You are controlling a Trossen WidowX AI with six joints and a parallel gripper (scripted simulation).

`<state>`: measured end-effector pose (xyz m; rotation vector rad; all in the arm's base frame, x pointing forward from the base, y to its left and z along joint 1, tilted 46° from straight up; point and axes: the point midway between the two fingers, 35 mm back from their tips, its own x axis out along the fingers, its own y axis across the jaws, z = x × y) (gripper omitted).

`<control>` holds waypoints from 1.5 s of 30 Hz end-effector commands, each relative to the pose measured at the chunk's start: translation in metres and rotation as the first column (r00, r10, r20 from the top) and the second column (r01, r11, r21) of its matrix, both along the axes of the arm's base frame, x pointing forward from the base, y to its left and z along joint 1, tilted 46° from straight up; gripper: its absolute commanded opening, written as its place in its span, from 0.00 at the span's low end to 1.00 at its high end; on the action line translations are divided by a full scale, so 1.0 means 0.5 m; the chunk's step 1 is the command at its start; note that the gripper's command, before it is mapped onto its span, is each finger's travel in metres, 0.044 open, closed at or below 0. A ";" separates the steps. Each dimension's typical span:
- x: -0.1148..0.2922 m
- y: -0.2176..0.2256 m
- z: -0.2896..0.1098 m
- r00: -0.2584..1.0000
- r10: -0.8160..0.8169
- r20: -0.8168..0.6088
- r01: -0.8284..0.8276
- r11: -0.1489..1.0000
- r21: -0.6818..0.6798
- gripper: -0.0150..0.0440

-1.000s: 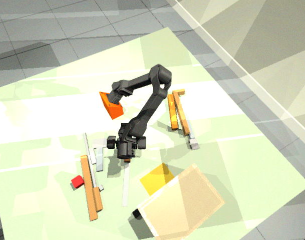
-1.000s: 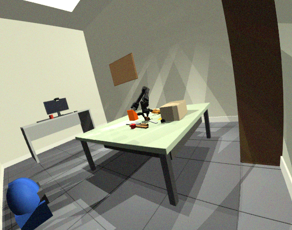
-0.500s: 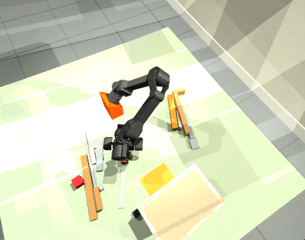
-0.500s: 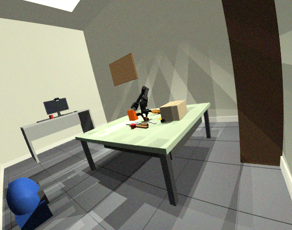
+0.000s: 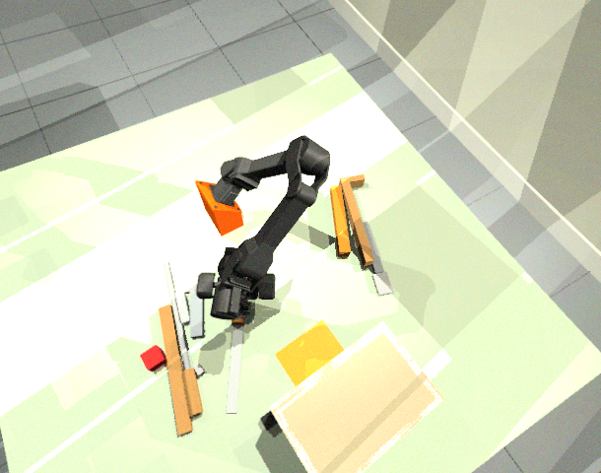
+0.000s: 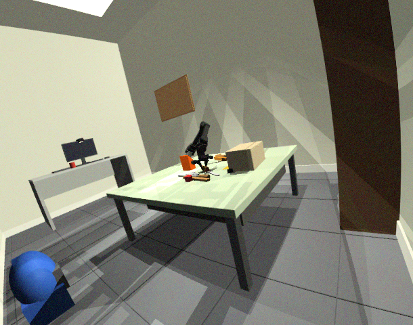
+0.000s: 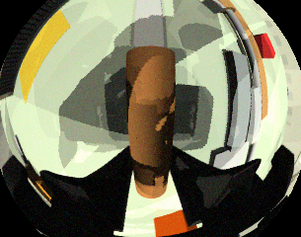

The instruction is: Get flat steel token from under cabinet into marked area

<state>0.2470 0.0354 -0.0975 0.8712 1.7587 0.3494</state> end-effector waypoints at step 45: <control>0.008 -0.084 -0.080 1.000 -0.002 0.004 0.002 1.000 -0.008 0.25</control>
